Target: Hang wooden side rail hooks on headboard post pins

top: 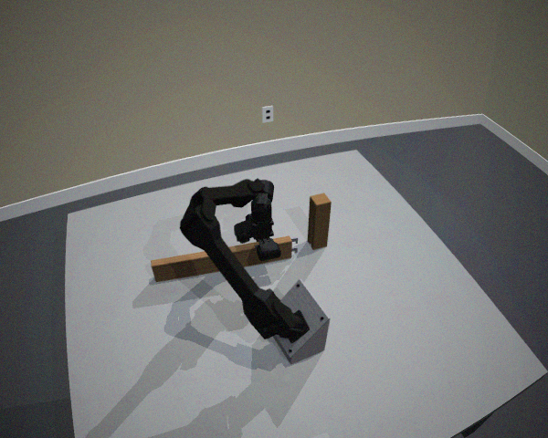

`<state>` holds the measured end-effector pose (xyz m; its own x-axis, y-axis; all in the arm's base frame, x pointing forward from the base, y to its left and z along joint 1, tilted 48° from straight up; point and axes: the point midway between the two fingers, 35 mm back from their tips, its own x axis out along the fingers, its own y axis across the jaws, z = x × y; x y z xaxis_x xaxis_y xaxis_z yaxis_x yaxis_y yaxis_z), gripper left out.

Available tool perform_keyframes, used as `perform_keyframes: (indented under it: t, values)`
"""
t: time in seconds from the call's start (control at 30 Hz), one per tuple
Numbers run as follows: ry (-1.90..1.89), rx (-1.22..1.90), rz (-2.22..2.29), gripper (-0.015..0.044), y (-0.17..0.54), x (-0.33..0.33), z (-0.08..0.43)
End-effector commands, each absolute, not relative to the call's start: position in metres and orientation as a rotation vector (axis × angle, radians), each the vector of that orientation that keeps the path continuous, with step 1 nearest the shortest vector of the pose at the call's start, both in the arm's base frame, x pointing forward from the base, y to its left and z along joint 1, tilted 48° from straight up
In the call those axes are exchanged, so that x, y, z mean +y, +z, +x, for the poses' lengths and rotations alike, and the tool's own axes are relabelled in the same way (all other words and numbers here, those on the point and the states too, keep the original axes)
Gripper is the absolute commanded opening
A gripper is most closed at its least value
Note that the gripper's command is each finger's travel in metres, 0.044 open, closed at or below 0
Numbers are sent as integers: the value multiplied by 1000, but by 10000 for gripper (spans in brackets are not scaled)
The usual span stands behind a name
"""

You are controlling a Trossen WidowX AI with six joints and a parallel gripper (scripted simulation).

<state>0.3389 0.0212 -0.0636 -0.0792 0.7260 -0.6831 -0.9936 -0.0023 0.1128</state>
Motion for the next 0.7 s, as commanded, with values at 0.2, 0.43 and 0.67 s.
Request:
perform_keyframes:
  t: [0.2,0.43,0.67]
  values:
    - [1563,618,-570,0,-63,21,339]
    - [1568,608,-579,0,-63,21,342]
    - [1568,608,-579,0,-63,21,345]
